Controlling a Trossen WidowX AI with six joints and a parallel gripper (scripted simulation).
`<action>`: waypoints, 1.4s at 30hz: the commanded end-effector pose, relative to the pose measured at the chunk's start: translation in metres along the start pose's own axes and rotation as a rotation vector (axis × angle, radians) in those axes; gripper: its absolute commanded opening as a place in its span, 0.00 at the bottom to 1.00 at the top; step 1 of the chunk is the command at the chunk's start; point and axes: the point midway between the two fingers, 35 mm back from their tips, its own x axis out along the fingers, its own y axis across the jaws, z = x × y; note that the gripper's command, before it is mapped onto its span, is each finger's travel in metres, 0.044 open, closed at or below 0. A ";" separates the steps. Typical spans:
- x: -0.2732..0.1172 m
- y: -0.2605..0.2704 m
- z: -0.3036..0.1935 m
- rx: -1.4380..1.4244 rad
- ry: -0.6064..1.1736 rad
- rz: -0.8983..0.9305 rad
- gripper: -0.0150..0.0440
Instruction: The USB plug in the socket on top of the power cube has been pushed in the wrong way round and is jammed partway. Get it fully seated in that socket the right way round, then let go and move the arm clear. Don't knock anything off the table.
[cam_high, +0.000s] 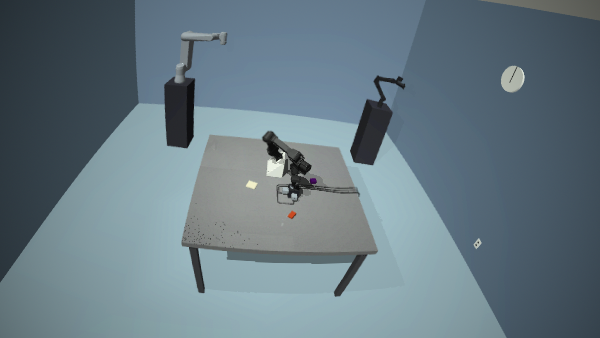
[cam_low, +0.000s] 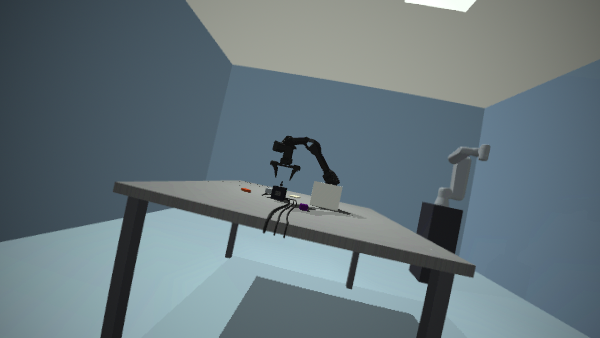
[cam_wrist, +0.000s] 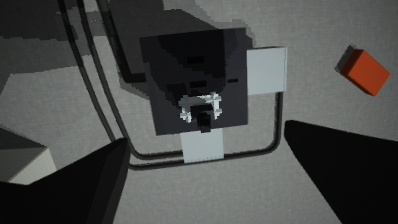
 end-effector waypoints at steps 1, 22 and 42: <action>0.005 0.001 0.000 -0.008 0.004 -0.002 1.00; 0.017 0.000 -0.001 0.000 0.000 0.002 0.82; 0.017 0.000 -0.001 0.000 0.000 0.002 0.25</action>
